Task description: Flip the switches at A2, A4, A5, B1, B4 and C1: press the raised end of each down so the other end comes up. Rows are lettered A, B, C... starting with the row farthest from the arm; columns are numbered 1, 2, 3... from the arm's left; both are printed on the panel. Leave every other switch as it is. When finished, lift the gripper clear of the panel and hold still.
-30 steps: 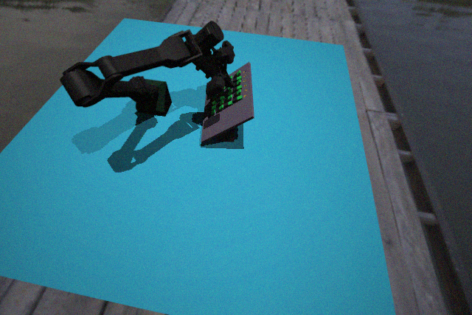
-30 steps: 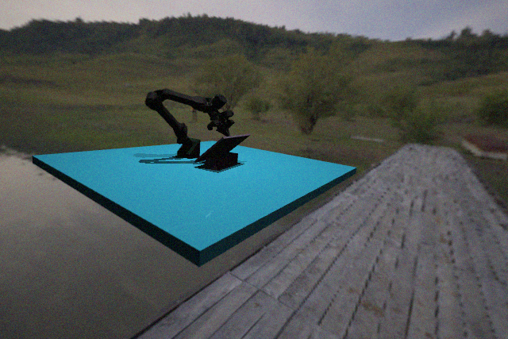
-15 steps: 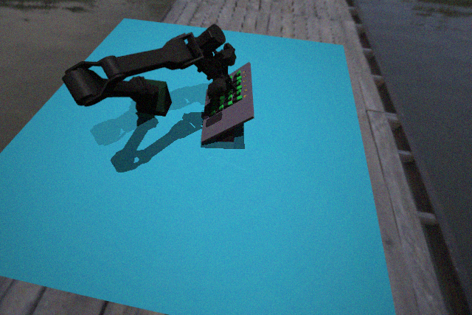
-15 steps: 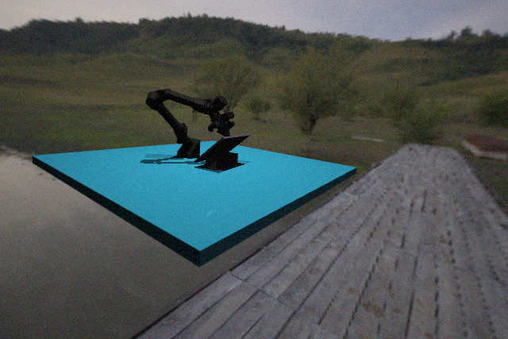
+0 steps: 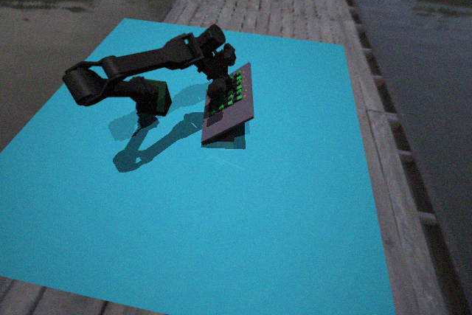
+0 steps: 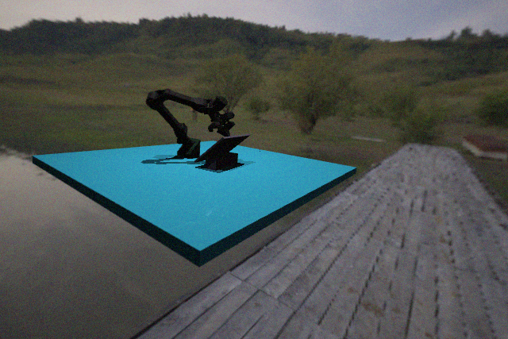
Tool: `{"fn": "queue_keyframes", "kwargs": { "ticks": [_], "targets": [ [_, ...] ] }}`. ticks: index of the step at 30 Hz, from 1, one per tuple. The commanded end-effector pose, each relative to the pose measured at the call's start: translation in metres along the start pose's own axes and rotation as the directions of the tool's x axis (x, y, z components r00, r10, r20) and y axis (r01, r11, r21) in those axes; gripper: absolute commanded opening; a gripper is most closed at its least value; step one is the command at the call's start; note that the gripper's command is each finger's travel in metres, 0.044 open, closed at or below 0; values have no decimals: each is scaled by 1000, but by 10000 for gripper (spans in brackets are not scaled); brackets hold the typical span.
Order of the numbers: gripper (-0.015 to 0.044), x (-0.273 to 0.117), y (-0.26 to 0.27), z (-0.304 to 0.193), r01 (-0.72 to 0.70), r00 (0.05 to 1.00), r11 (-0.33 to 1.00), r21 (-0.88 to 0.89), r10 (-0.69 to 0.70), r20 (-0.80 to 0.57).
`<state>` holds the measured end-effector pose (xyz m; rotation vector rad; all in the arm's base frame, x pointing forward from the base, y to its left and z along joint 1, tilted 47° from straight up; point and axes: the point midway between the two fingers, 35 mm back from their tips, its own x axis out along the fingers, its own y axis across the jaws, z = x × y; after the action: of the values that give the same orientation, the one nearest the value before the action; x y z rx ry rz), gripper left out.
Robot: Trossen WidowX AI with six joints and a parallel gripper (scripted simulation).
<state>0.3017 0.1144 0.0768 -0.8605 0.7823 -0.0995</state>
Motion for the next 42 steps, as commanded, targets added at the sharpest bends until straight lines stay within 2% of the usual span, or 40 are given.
{"fn": "queue_keyframes", "kwargs": {
  "ticks": [1,42],
  "targets": [
    [0,1,1,-2,-4,1000,1000,-9,4,-3],
    [0,5,1,-2,-4,1000,1000,-9,4,-3]
  ]
}}
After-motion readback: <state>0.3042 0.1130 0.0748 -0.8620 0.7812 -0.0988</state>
